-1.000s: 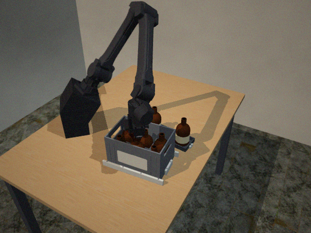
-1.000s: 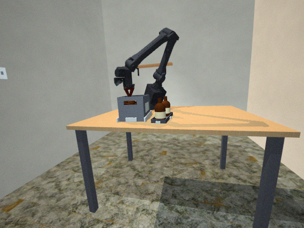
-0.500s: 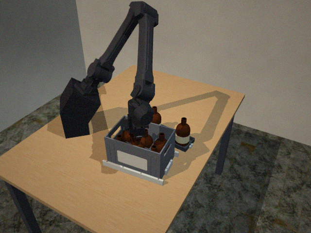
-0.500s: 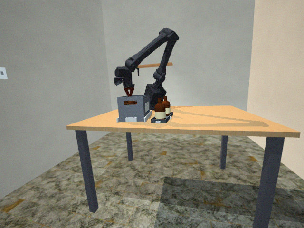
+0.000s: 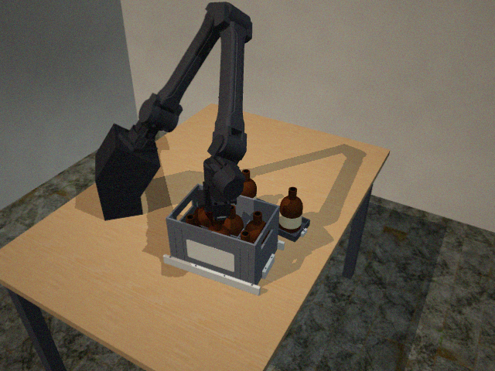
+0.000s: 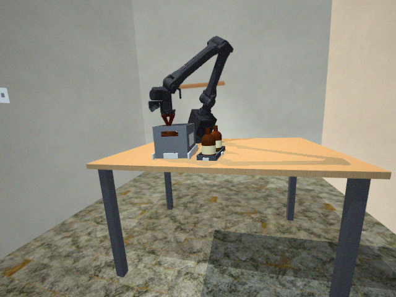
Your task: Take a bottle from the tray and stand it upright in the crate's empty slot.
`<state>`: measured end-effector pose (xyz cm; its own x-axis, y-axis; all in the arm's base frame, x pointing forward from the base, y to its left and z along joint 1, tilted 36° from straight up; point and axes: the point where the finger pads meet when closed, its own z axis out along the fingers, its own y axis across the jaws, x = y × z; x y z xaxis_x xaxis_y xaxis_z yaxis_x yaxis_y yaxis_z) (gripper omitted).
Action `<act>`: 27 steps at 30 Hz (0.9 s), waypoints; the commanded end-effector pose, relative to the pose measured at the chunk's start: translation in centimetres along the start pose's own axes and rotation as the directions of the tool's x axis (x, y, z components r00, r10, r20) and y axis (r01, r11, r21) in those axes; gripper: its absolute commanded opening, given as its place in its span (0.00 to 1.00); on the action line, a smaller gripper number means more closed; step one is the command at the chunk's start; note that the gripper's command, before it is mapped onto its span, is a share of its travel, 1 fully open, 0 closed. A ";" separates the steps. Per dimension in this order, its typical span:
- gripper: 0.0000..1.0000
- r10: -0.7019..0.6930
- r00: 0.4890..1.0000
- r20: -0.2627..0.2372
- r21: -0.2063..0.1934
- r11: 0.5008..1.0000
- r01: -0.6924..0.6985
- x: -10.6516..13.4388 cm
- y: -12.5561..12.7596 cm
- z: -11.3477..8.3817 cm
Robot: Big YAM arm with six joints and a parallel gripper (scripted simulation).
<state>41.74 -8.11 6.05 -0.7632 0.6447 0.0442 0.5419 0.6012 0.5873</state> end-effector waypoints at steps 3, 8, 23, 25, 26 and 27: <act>0.00 0.007 1.000 0.006 -0.001 1.000 -0.007 -0.2 0.2 0.1; 0.00 0.007 1.000 0.006 -0.001 1.000 -0.007 -0.2 0.2 0.1; 0.00 0.005 1.000 0.002 0.000 1.000 -0.005 -0.1 0.3 0.3; 0.00 0.003 1.000 0.001 0.000 1.000 -0.003 0.0 0.3 0.5; 0.00 0.004 1.000 -0.001 0.001 1.000 -0.004 0.0 0.2 0.6; 0.00 0.006 1.000 -0.002 0.001 1.000 -0.006 0.1 0.1 0.6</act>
<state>41.82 -8.09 5.99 -0.7634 0.6445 0.0426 0.5408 0.6017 0.5878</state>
